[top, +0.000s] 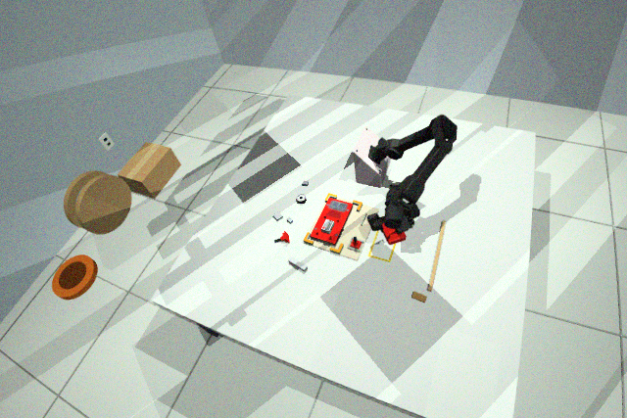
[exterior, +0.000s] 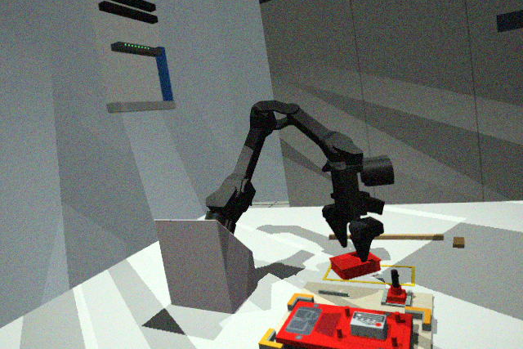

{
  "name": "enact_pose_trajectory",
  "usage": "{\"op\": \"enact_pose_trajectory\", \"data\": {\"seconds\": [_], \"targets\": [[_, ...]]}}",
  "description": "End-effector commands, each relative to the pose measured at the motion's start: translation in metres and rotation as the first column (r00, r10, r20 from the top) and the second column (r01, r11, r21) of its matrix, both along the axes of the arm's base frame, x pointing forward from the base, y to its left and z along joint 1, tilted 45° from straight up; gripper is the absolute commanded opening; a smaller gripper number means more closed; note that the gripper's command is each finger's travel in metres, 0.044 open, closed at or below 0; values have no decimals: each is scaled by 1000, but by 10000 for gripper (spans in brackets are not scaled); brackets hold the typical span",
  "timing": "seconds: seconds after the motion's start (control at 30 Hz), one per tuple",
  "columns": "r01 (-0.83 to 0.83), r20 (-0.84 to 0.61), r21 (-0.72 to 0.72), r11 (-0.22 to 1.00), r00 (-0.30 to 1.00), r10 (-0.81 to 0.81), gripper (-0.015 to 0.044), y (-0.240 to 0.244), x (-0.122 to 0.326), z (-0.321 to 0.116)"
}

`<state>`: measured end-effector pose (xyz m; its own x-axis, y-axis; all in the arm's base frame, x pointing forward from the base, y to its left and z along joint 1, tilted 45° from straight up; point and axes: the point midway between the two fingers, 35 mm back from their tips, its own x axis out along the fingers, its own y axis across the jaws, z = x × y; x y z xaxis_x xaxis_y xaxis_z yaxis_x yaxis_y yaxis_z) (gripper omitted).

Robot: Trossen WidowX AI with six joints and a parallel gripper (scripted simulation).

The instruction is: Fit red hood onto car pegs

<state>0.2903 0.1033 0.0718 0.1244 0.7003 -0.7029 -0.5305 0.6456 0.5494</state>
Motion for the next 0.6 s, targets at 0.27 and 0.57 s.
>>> {"op": "enact_pose_trajectory", "data": {"seconds": [0.27,0.57], "targets": [[3,-2,-2,1000,1000,-3,440,5,0,-6],[3,-2,-2,1000,1000,-3,440,7,1,-8]]}}
